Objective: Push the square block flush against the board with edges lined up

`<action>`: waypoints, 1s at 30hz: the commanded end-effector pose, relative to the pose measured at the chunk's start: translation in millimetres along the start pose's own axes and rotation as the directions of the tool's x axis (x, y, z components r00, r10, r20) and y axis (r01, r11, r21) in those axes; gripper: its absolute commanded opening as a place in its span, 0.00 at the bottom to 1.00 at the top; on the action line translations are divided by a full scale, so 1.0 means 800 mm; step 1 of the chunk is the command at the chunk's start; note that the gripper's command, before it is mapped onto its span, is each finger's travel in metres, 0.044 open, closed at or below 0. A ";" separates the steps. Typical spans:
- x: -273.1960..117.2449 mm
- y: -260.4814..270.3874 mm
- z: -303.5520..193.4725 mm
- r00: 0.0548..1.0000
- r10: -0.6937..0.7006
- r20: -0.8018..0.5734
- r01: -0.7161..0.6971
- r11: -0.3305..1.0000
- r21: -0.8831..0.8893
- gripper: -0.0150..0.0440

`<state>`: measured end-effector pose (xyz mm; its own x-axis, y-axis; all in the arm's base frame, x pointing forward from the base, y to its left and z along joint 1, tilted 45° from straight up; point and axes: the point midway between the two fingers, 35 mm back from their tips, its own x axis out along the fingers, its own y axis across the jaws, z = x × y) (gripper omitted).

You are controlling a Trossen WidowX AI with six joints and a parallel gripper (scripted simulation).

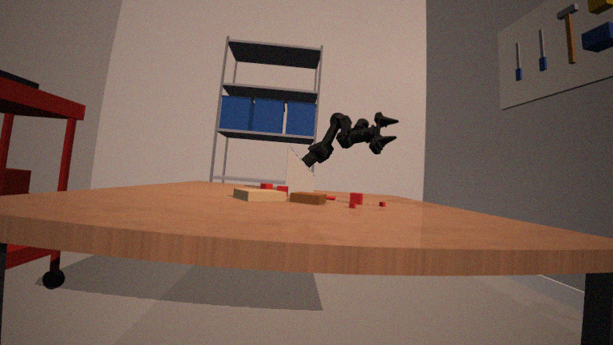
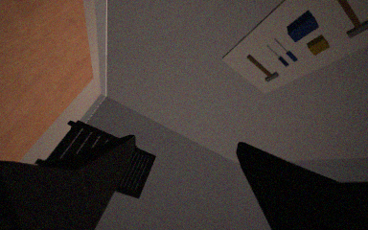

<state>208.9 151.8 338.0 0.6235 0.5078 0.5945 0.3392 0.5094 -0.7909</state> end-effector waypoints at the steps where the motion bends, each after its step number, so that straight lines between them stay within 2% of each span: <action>1: 0.000 0.000 0.000 1.000 0.000 0.000 0.000 1.000 0.000 0.89; 4: 0.003 0.004 -0.002 1.000 0.014 -0.003 -0.014 1.000 0.007 0.75; 15: 0.035 0.066 -0.033 0.969 0.241 -0.049 -0.232 0.962 0.145 0.26; 30: 0.050 0.154 -0.090 0.840 0.527 -0.126 -0.443 0.802 0.400 0.25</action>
<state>315.1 183.1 268.9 0.7858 0.6044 0.1311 -0.2130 0.4635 -0.8601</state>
